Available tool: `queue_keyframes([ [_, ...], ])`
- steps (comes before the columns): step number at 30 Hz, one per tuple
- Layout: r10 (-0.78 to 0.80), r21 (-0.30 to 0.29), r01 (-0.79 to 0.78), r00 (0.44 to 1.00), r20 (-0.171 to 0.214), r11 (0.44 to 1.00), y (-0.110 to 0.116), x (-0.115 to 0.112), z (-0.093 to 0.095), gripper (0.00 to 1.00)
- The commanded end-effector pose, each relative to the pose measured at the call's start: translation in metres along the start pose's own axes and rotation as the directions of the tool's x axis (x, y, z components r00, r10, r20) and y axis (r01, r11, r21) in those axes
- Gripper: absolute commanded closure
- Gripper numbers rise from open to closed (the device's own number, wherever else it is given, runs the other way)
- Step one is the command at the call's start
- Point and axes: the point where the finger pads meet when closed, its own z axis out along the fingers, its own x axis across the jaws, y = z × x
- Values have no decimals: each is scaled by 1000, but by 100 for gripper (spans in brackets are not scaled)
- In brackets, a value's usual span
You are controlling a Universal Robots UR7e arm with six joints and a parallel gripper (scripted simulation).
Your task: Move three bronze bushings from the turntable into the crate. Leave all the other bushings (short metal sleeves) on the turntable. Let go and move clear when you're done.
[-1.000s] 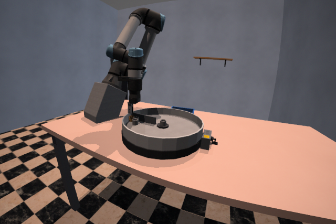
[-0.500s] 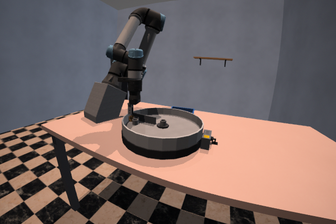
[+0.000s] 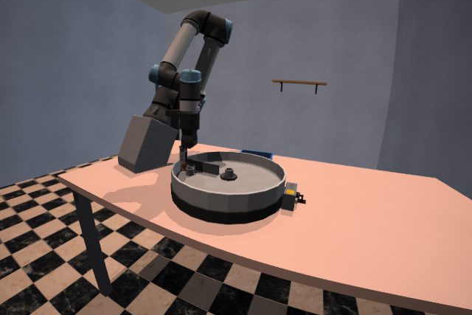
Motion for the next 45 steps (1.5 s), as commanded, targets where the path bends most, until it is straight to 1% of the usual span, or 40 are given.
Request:
queue_keyframes([
  [1, 0, -1, 0, 1000, 1, 1000, 0, 0, 1, 60],
  [9, 0, -1, 0, 1000, 1, 1000, 0, 0, 1, 60],
  [14, 0, -1, 0, 1000, 1, 1000, 0, 0, 6, 60],
  [26, 0, -1, 0, 1000, 1, 1000, 0, 0, 6, 60],
  [31, 0, -1, 0, 1000, 1, 1000, 0, 0, 10, 60],
  [45, 0, -1, 0, 1000, 1, 1000, 0, 0, 12, 60],
])
